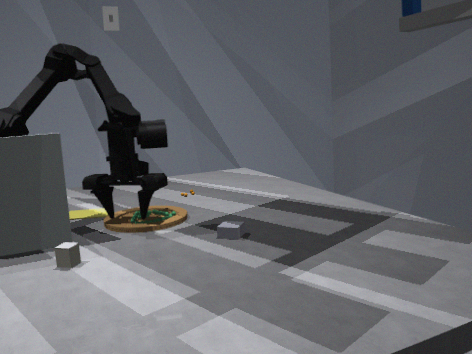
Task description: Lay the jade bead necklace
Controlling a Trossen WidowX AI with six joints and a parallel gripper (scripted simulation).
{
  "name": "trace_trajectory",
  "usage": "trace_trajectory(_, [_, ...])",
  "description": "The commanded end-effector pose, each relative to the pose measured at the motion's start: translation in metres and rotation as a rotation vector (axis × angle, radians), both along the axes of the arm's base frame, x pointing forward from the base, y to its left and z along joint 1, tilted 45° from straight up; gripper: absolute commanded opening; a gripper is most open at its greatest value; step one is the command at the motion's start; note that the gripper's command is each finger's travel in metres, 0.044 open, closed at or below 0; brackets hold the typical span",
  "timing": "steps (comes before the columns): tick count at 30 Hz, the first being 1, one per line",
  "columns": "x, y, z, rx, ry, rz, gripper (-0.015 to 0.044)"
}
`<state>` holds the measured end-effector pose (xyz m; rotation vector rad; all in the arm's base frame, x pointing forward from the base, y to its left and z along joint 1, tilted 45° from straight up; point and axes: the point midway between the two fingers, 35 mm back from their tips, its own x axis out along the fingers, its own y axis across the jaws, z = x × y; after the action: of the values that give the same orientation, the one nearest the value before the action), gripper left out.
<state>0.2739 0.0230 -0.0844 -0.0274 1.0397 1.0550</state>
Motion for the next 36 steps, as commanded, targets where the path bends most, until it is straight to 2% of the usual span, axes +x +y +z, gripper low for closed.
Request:
trace_trajectory(1, [0.004, -0.006, 0.005, 0.042, 0.301, -0.317, 0.023])
trace_trajectory(5, [0.005, -0.01, 0.008, 0.079, 0.582, -0.604, 0.0125])
trace_trajectory(6, [0.005, -0.011, 0.009, 0.088, 0.653, -0.675, 0.012])
trace_trajectory(10, [0.006, -0.015, 0.012, 0.122, 0.909, -0.936, 0.012])
trace_trajectory(30, [0.007, -0.025, 0.02, 0.211, 1.572, -1.608, 0.012])
trace_trajectory(36, [0.007, -0.026, 0.02, 0.214, 1.601, -1.638, 0.012])
